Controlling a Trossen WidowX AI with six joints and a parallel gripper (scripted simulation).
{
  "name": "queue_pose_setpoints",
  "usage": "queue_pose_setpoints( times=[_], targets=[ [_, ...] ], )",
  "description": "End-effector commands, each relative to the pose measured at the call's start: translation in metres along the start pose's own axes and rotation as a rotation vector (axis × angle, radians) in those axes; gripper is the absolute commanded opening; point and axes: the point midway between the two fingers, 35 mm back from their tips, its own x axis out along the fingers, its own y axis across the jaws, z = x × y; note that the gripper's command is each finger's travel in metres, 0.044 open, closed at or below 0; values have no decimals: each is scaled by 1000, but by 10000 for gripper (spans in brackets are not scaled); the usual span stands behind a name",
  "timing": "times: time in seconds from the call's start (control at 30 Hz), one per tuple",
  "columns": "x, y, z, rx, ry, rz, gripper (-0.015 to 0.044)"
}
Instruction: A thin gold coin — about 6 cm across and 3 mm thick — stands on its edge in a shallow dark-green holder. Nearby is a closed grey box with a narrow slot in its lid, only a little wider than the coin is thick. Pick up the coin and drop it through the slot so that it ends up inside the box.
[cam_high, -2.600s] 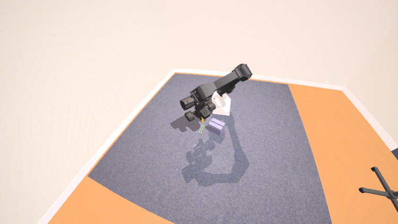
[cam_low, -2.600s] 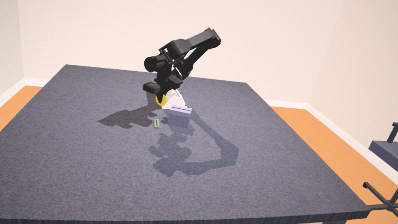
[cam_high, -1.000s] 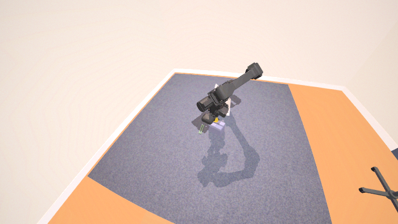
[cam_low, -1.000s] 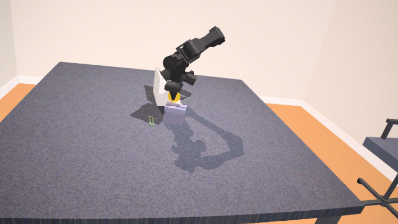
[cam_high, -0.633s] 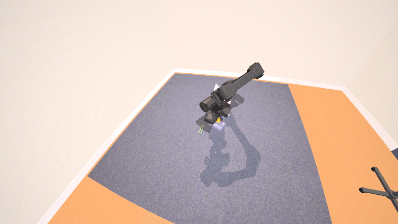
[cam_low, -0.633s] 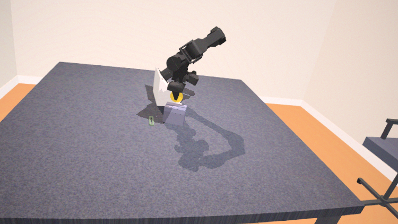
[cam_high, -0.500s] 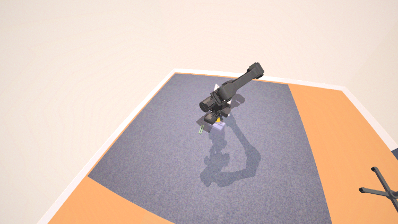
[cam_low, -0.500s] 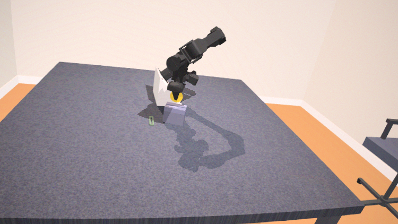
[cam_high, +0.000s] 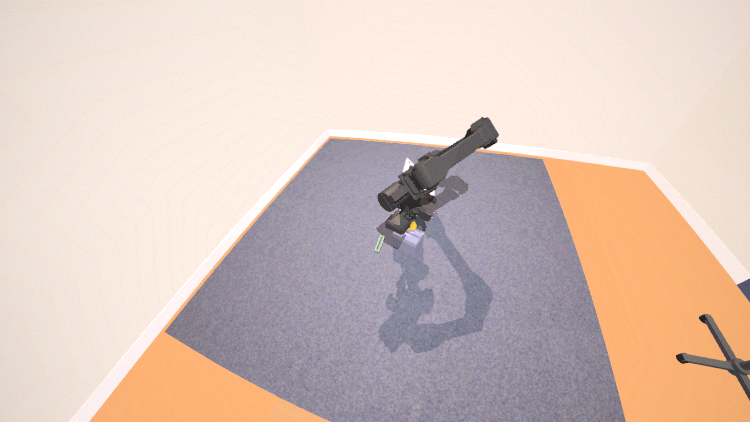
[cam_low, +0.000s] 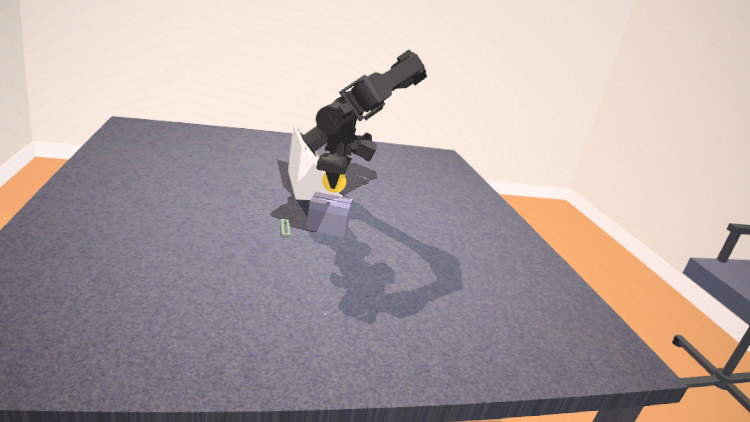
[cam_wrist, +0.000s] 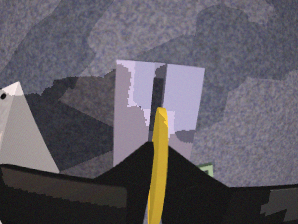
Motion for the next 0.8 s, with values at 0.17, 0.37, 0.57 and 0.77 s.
queue_pose_setpoints(
  times=[0.17,0.37,0.57,0.77],
  targets=[
    [0,0,0,0,0,0,0],
    [2,0,0,0,0,0,0],
    [6,0,1,3,-1,0,0],
    [10,0,2,2,-1,0,0]
  ],
)
